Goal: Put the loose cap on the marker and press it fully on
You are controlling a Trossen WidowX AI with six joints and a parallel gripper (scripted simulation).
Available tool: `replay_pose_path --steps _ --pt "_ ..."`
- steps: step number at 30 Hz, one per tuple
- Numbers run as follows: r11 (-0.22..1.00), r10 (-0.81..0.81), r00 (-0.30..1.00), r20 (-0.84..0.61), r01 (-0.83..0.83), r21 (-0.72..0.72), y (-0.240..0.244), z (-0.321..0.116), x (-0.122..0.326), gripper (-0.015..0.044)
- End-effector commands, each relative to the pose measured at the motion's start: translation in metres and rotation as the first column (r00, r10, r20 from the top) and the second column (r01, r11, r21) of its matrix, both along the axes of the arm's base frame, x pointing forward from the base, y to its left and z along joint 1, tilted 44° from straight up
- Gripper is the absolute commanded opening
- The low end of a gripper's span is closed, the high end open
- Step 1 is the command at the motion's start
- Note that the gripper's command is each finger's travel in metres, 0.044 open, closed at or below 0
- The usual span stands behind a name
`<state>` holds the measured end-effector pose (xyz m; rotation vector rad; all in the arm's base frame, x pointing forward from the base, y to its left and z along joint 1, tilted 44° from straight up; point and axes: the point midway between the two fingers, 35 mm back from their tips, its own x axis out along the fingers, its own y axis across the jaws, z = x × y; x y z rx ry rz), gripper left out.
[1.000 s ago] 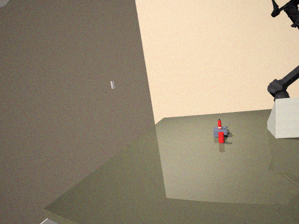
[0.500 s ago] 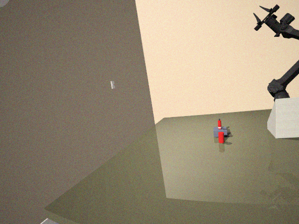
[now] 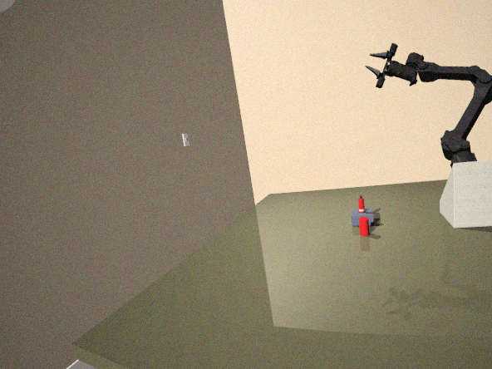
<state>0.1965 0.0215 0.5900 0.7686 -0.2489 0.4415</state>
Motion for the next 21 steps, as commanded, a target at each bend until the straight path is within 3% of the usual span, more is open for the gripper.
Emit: replay_pose_path --steps 1,11,21 --pt "0.999 -0.030 0.986 -0.162 0.037 0.037 -0.016 -0.040 0.060 0.0242" --pt "0.993 -0.114 0.842 -0.527 0.116 -0.030 -0.019 -0.161 0.168 0.0242" --pt "0.954 -0.290 0.539 -0.791 0.102 -0.281 -0.003 -0.311 0.224 0.0242"
